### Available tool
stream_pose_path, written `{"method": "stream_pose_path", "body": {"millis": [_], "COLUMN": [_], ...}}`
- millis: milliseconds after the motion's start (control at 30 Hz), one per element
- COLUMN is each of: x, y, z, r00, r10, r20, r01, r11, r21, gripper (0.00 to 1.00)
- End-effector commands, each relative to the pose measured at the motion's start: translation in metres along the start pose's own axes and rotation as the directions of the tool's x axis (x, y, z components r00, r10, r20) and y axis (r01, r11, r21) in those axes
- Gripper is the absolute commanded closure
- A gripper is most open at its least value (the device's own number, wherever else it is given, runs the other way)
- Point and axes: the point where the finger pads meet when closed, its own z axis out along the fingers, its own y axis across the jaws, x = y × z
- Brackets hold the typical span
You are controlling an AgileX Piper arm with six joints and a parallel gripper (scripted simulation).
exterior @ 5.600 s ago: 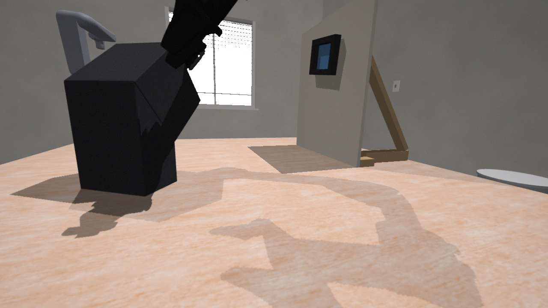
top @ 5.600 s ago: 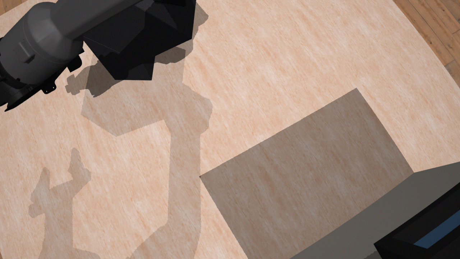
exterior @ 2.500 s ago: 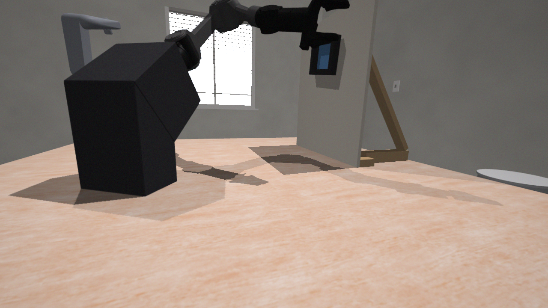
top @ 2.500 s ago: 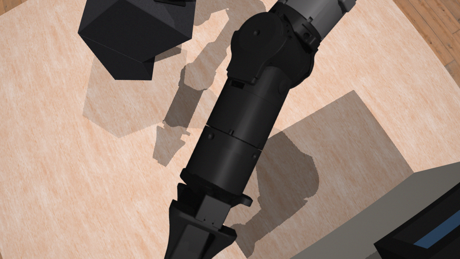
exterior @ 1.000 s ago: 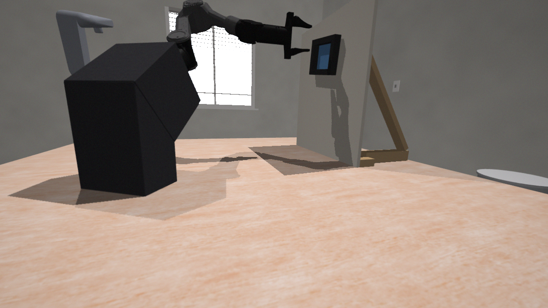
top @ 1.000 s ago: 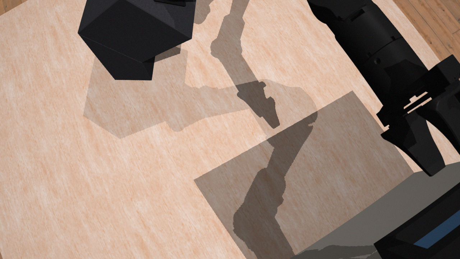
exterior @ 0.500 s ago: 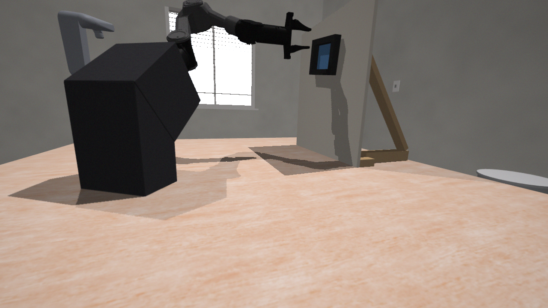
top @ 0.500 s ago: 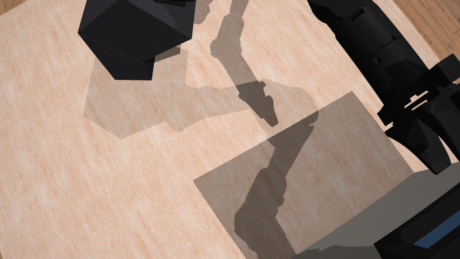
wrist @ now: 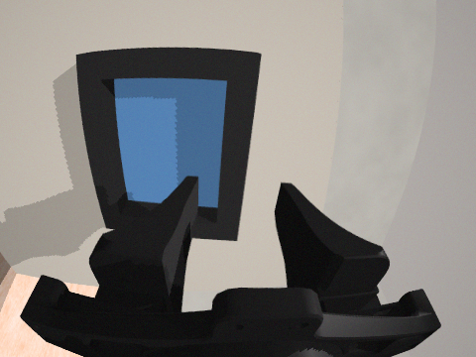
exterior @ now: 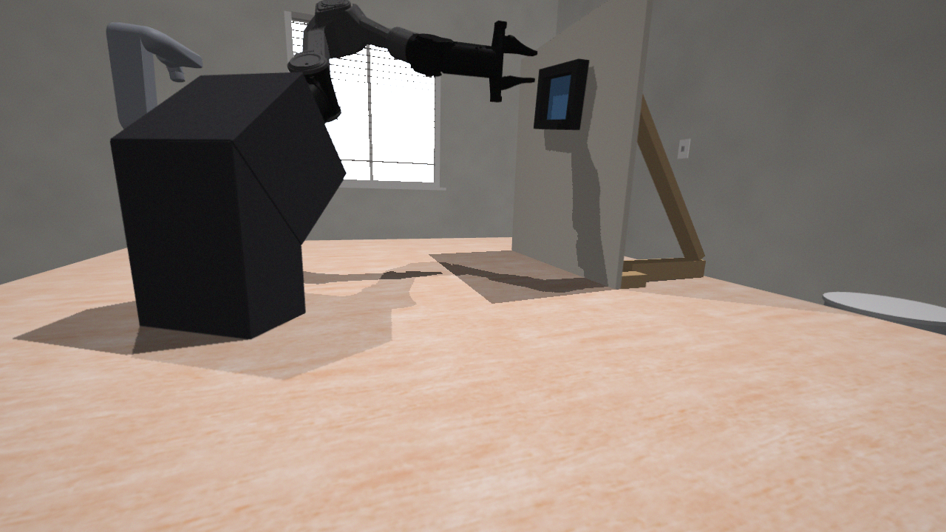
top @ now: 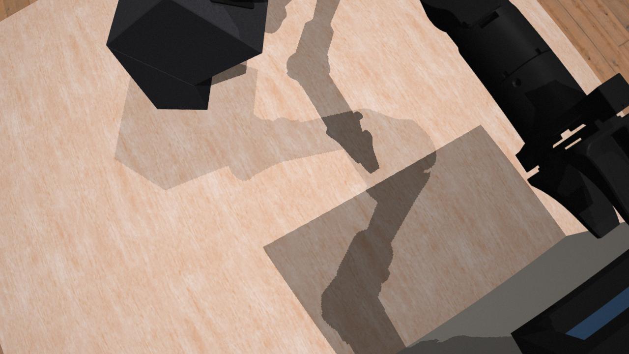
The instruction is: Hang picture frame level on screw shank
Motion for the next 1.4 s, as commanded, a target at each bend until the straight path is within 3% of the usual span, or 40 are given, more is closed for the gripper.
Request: {"method": "stream_pose_path", "body": {"millis": [0,1367], "x": [-0.0008,0.0001], "y": [0.0,0.0013], "z": [-0.0004,0.0045], "r00": [1.0,1.0], "r10": [0.0,0.0], "r20": [0.002,0.001], "r01": [0.0,0.0], "r11": [1.0,1.0], "r21": [0.0,0.0], "gripper": [0.37,0.37]}}
